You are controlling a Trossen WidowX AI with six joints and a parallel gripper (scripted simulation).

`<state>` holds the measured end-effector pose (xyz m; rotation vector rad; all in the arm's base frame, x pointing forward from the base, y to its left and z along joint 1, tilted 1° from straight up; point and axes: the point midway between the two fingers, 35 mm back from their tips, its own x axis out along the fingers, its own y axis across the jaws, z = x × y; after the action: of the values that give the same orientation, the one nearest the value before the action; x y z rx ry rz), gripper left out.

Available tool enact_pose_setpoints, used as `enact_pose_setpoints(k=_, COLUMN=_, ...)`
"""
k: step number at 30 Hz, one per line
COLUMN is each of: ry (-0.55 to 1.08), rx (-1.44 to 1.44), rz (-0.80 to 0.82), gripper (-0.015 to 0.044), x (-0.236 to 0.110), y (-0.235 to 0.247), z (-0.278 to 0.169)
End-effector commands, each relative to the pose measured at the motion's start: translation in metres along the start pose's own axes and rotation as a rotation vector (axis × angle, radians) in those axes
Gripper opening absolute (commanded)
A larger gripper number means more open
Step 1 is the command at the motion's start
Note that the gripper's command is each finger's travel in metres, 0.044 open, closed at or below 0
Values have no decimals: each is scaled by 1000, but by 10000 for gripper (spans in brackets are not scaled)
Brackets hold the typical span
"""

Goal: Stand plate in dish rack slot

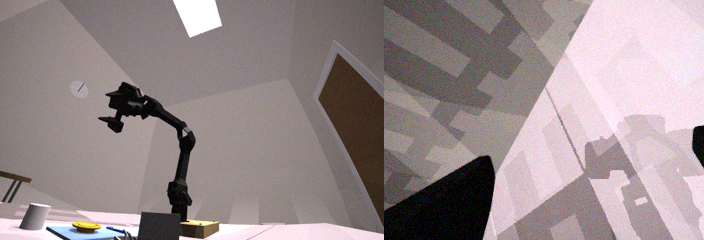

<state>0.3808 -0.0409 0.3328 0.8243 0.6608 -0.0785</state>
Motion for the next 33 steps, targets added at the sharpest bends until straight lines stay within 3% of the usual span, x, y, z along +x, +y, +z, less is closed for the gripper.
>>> enact_pose_setpoints(k=1, ry=45, rx=-67, rz=-64, gripper=400, x=10, y=-11, z=-8)
enact_pose_setpoints(k=17, ry=315, rx=-367, rz=-300, gripper=400, x=37, y=-63, z=-48)
enact_pose_setpoints(k=33, ry=686, rx=-696, rz=-442, gripper=400, x=41, y=-107, z=-88)
